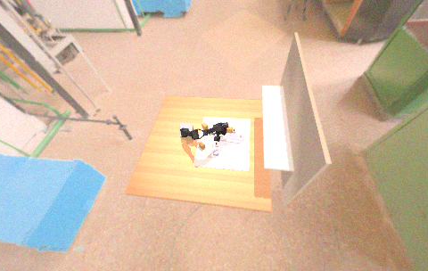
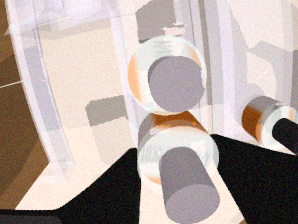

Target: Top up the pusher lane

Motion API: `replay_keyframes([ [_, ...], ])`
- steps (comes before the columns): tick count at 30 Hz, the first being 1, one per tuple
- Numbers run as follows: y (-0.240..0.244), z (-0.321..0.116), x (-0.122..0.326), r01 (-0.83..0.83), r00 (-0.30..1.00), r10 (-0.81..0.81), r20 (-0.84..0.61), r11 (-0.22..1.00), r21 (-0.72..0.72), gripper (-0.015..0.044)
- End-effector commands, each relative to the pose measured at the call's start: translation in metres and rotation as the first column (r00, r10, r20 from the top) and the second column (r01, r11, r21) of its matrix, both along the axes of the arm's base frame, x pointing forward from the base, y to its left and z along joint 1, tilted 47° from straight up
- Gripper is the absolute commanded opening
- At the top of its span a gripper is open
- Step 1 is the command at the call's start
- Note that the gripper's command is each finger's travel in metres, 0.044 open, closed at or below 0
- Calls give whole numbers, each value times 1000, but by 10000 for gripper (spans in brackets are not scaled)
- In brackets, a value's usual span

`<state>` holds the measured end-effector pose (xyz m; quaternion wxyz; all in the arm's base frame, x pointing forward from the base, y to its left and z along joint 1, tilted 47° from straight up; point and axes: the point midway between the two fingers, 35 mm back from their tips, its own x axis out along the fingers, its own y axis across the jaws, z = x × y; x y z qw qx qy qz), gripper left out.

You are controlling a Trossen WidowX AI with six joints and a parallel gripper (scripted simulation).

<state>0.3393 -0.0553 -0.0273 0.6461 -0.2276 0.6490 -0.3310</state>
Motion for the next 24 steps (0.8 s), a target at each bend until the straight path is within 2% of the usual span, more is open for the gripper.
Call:
replay_keyframes([
  [1,-2,1,5,-7,1000,7,19,1000,-9,0],
  [24,-7,-3,4,-7,1000,8,18,1000,-9,0],
])
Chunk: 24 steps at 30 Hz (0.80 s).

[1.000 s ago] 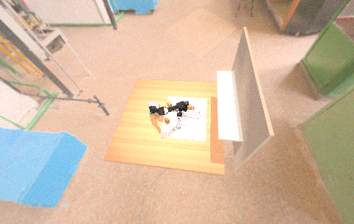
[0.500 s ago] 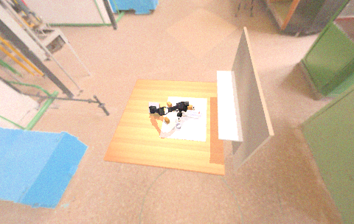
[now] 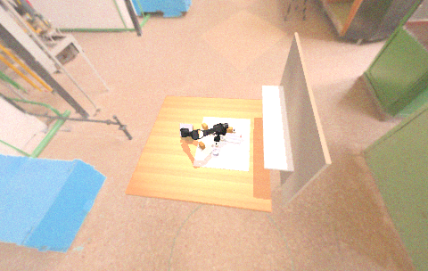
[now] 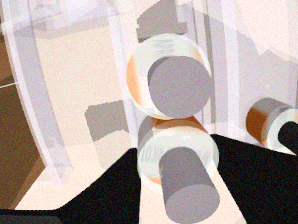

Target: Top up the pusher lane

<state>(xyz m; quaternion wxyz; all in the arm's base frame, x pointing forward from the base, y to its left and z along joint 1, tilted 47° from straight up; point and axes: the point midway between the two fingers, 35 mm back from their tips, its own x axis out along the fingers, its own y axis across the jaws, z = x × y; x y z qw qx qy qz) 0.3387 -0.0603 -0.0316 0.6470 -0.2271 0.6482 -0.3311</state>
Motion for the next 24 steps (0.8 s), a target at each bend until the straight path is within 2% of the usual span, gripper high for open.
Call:
replay_keyframes([
  [1,-2,1,4,-7,1000,7,16,1000,-10,0],
  [24,-7,-3,2,-7,1000,7,16,1000,-10,0],
])
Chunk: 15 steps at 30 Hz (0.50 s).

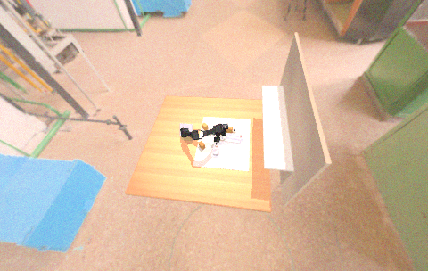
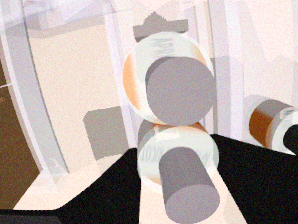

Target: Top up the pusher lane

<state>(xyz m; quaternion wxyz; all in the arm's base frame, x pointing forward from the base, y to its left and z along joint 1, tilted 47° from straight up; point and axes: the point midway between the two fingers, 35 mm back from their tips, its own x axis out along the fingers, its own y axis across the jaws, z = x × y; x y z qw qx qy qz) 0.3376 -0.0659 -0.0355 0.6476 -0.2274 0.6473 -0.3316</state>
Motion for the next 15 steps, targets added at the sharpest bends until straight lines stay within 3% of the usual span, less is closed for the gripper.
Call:
replay_keyframes([
  [1,-2,1,4,-7,1000,7,14,1000,-9,0],
  [15,-5,-2,2,-7,1000,7,14,1000,-9,0],
])
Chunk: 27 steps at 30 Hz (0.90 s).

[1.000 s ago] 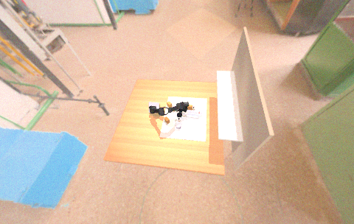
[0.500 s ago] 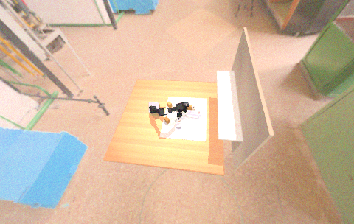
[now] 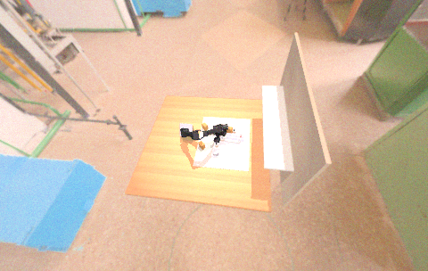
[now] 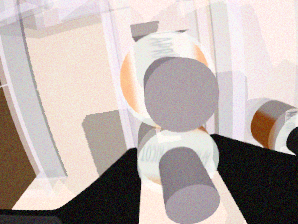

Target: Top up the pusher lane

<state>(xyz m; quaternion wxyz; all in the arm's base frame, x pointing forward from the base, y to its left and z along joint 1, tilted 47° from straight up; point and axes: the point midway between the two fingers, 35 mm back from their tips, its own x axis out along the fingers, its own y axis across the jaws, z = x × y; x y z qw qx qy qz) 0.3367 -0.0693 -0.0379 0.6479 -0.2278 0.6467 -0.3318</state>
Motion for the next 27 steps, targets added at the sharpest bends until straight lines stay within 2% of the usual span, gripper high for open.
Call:
replay_keyframes([
  [1,-2,1,3,-6,1000,6,13,1000,-8,0],
  [27,-1,0,-1,-6,1000,6,13,1000,-8,0],
])
